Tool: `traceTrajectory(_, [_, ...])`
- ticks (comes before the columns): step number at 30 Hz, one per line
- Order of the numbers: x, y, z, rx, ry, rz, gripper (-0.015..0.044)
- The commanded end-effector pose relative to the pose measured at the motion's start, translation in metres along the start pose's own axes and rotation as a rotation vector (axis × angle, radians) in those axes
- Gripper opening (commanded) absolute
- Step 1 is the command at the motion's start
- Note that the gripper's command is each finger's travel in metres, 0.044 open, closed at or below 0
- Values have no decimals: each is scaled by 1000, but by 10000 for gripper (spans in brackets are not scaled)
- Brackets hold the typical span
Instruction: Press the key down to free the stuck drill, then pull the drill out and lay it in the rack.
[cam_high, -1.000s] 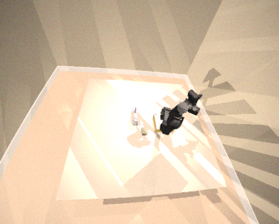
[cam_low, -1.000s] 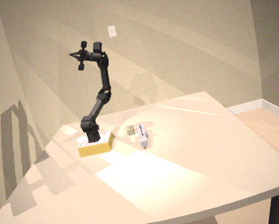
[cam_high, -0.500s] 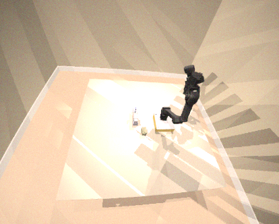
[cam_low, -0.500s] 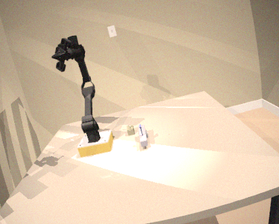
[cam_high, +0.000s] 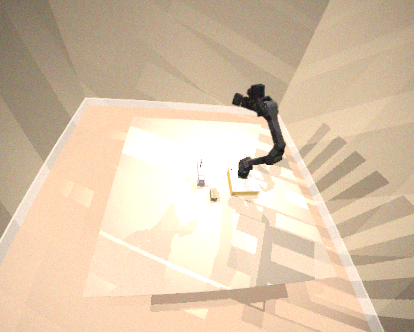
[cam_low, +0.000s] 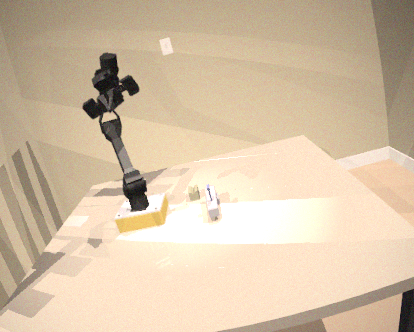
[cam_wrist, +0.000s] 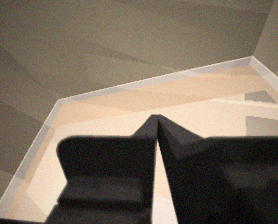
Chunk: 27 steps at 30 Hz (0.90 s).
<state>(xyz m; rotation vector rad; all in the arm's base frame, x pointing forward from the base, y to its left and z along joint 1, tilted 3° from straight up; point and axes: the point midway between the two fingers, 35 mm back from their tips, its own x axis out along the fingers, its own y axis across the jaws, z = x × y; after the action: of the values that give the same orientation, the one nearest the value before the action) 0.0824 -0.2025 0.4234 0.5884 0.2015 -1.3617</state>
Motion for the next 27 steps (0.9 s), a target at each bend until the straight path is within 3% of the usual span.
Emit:
traceTrajectory(1, [39, 38, -39, -214, 171, 89, 0])
traceTrajectory(6, [71, 84, -103, -494, 372, 219, 0])
traceTrajectory(12, [85, 126, -194, -827, 596, 388, 0])
traceTrajectory(22, [63, 135, -360, -1449, 971, 682, 0])
traceTrajectory(27, [56, 129, -382, -1538, 1026, 727, 0])
